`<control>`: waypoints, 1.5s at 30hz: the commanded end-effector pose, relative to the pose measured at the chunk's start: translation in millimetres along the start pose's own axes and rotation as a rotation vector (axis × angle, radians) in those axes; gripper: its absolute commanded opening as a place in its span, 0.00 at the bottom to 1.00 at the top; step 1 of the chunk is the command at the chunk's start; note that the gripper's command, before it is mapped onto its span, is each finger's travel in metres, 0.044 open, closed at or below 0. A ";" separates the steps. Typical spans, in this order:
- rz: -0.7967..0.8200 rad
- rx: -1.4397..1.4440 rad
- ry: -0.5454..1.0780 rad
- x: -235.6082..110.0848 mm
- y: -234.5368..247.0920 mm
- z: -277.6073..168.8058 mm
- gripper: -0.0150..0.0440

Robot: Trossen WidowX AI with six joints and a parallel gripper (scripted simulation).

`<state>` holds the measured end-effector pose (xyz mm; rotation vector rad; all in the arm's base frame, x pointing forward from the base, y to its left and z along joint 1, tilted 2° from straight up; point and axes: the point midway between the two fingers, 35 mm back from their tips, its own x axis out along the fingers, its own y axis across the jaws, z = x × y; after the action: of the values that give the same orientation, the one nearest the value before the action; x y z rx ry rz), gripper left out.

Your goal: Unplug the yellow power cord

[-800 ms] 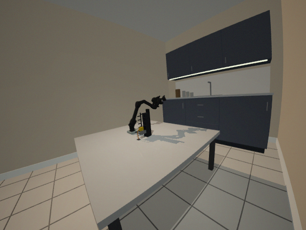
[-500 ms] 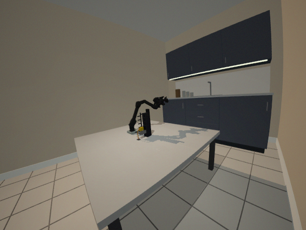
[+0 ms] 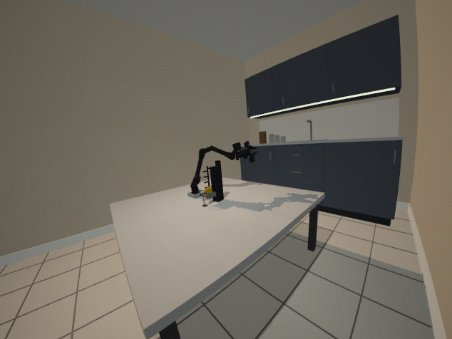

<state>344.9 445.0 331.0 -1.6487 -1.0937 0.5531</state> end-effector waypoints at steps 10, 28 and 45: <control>0.390 0.940 0.479 -103.7 110.7 -149.6 0.53; 0.248 2.048 1.631 -331.1 196.1 -216.9 0.53; -1.130 2.193 3.065 -534.6 170.8 -147.1 0.53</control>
<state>329.7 -72.0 144.0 -2.4730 -3.3209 2.1230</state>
